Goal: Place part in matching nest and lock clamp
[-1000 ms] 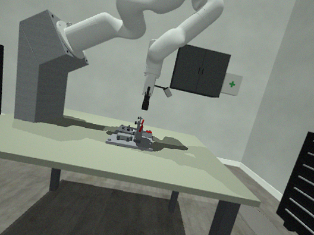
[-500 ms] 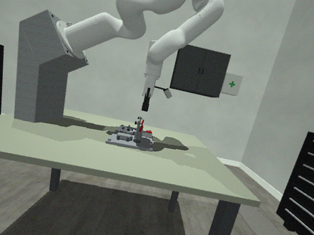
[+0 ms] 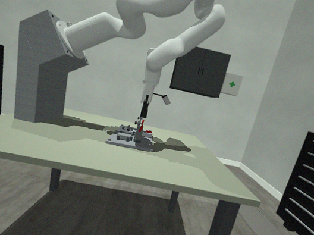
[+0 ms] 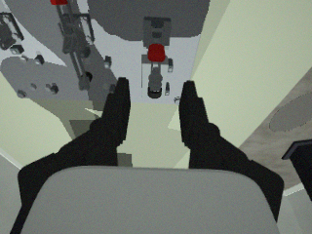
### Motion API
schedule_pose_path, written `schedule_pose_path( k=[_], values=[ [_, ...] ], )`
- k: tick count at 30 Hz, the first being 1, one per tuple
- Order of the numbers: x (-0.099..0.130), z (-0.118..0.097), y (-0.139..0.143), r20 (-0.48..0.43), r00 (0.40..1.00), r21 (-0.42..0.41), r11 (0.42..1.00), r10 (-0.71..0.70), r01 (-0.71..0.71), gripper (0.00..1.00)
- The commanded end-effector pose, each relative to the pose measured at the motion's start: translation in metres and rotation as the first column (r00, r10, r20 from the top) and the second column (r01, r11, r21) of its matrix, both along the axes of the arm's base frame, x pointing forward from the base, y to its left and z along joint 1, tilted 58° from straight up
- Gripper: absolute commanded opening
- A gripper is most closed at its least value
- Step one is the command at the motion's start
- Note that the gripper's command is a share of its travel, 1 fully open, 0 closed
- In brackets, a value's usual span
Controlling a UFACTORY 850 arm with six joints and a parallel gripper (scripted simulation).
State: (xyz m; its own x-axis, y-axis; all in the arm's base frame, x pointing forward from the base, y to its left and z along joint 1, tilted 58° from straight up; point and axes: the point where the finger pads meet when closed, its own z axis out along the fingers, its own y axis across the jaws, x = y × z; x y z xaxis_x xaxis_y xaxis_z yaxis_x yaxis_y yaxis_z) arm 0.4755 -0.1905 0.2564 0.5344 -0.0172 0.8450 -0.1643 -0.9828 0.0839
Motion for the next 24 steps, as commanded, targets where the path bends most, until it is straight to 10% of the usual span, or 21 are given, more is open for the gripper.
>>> schedule_pose_path(
  k=[1, 24],
  values=[
    [0.012, -0.007, -0.003, 0.0, 1.0, 0.0, 1.0, 0.0, 0.0, 0.47],
    [0.039, -0.025, -0.009, 0.0, 1.0, 0.0, 1.0, 0.0, 0.0, 0.47]
  ],
)
